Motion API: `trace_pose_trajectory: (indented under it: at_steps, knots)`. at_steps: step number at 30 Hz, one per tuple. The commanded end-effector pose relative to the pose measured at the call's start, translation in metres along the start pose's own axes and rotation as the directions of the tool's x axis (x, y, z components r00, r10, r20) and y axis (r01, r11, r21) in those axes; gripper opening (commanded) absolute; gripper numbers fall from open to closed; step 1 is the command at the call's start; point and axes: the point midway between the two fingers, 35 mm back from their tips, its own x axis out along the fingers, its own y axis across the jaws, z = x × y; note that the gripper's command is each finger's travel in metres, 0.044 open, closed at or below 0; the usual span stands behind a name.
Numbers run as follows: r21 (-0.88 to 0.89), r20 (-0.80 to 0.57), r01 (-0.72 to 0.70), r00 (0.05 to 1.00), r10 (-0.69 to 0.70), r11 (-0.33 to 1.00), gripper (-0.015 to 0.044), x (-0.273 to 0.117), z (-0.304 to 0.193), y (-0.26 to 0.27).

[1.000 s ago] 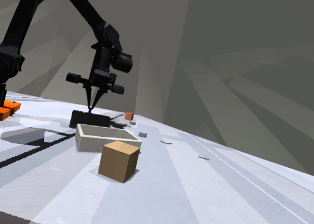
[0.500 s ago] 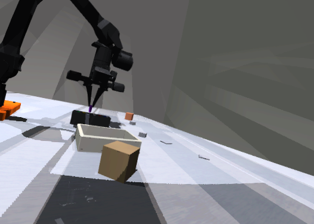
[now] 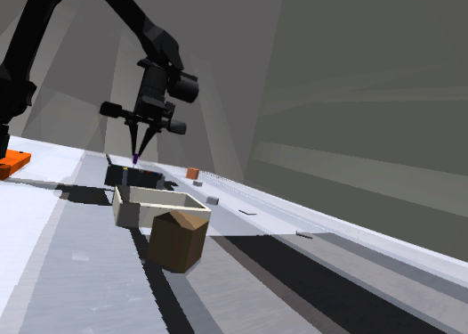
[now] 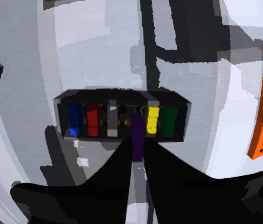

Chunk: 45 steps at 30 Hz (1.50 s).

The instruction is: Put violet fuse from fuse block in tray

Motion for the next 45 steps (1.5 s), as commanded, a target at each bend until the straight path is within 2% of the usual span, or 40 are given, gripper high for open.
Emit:
trace_pose_trajectory:
  at_steps: [1, 19, 45]
  knots:
    - [-0.002, 0.005, -0.003, 1.0, 0.003, 1.0, 0.0, -0.003, 0.001, 0.001]
    - [-0.003, 0.005, -0.004, 1.0, 0.004, 1.0, 0.0, -0.025, 0.004, 0.002]
    - [-0.003, 0.016, -0.006, 1.0, 0.006, 1.0, 0.0, -0.028, 0.135, 0.043]
